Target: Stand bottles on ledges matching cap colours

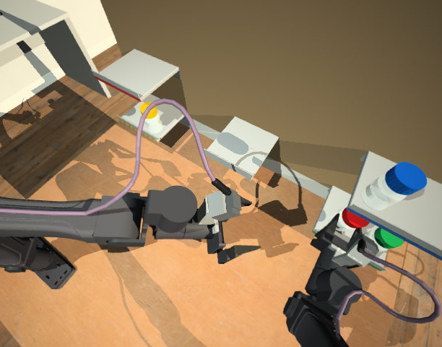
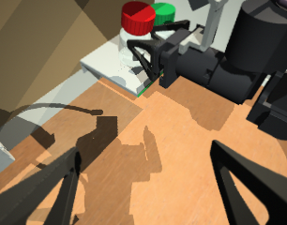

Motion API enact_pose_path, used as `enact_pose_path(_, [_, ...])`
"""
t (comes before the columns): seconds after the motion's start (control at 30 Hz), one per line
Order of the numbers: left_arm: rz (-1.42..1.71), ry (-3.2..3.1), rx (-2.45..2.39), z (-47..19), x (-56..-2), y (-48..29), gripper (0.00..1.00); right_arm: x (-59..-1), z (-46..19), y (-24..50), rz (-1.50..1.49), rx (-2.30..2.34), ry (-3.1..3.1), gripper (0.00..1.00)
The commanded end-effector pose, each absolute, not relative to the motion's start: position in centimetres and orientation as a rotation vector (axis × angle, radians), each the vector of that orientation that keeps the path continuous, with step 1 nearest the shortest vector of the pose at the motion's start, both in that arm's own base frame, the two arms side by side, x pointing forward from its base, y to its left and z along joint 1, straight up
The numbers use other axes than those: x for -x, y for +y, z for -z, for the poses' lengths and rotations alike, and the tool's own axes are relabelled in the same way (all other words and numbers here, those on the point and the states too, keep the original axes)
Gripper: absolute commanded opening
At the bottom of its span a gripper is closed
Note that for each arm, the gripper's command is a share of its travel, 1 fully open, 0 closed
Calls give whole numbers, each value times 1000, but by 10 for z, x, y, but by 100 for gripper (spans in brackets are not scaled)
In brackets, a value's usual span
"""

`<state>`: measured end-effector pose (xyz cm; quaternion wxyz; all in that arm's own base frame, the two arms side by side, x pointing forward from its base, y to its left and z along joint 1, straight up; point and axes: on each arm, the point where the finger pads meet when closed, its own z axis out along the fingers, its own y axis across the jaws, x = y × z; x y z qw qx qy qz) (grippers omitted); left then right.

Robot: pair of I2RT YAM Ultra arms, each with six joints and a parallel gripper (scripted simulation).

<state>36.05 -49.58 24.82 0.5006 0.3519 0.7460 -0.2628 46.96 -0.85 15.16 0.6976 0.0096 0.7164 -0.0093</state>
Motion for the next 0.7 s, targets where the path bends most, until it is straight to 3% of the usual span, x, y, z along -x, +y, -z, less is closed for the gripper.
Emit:
enact_pose_path(0.0, [653,1751,-808,-281,-366,-492,100,-465,-179,-7,20,-27,1515,49])
enact_pose_path(0.67, [653,1751,-808,-281,-366,-492,100,-436,-175,-9,22,-28,1523,49])
